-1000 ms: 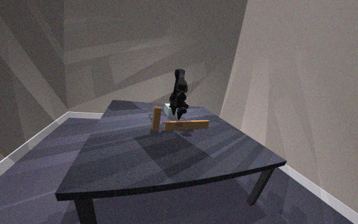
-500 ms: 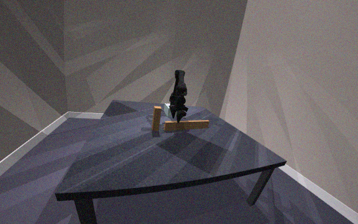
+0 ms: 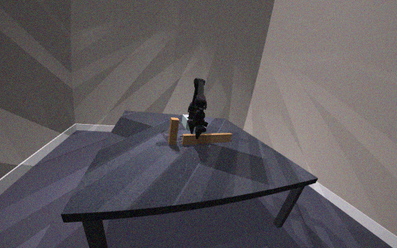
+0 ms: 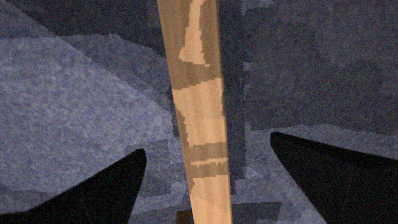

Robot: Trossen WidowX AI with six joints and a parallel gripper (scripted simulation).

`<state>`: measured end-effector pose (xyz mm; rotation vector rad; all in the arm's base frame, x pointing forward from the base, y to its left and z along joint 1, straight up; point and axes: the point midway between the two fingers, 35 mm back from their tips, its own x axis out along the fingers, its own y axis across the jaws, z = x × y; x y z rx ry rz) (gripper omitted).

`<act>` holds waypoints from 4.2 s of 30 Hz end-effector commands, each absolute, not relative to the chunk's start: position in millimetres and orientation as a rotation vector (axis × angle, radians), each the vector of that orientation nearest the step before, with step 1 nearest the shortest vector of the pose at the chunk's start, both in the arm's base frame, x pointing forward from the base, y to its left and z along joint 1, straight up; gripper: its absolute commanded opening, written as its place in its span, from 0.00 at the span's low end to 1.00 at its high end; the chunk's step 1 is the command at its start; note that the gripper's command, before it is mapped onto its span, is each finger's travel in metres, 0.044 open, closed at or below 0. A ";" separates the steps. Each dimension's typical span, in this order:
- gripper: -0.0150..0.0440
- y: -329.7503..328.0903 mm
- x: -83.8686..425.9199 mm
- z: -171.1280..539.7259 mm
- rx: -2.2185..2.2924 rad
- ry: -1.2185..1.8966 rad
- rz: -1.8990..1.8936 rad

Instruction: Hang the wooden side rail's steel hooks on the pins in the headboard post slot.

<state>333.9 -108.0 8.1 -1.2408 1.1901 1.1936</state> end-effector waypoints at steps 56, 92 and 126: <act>0.25 -106.5 331.8 -29.5 -1.203 1.210 1.165; 0.25 -106.0 330.3 -28.5 -1.121 1.257 1.085; 0.25 -105.9 330.2 -22.8 -1.121 1.257 1.085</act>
